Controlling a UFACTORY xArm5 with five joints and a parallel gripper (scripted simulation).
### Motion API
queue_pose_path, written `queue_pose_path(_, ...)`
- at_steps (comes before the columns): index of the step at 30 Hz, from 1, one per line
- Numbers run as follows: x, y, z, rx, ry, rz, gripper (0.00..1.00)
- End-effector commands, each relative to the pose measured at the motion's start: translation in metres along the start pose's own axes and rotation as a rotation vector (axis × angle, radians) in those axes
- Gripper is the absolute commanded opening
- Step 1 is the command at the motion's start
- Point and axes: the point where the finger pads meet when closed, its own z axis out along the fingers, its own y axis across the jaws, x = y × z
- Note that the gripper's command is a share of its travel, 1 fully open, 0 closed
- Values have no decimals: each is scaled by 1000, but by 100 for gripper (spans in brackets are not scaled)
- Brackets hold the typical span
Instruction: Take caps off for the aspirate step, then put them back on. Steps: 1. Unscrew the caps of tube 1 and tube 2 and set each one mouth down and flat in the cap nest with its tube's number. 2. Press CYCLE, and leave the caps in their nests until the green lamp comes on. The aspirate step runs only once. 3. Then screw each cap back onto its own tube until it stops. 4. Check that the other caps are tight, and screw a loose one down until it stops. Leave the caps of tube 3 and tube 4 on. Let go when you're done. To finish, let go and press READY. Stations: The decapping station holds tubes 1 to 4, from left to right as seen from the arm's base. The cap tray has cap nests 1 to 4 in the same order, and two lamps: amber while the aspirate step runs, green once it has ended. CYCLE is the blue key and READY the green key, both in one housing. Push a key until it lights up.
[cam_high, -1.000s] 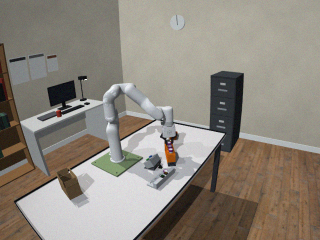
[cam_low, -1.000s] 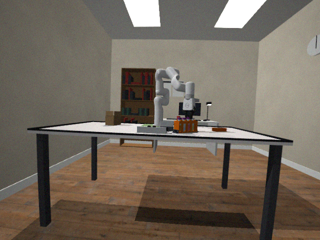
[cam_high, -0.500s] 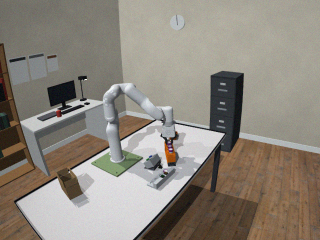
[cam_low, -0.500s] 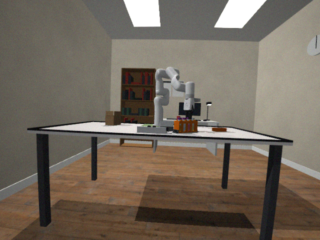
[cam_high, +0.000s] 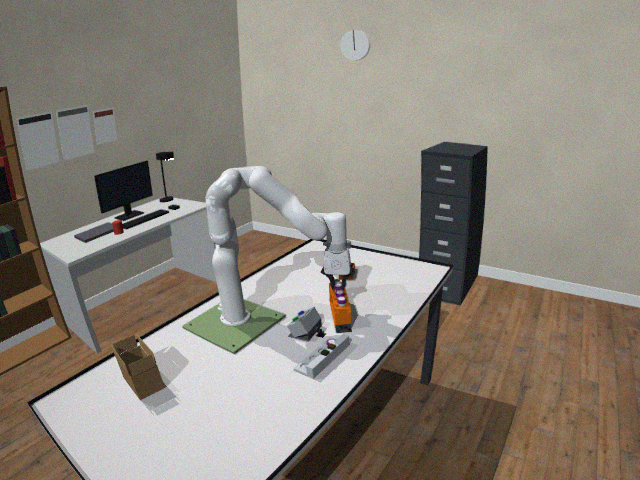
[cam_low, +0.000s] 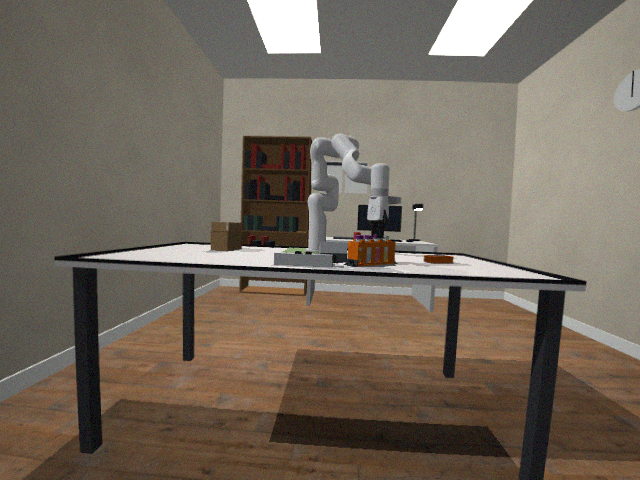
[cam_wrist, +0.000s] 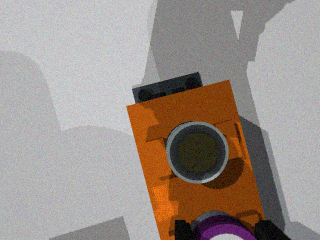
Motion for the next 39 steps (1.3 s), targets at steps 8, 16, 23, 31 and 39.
queue_pose_path(8, 0, 1, -1, -4, -6, -397, 0)
queue_pose_path(16, 0, 1, -1, -4, -6, -520, 0)
queue_pose_path(23, 0, 1, -1, -4, -6, -520, 0)
queue_pose_path(31, 0, 1, -1, -4, -6, -520, 46)
queue_pose_path(39, 0, 1, -3, -4, -5, -270, 46)
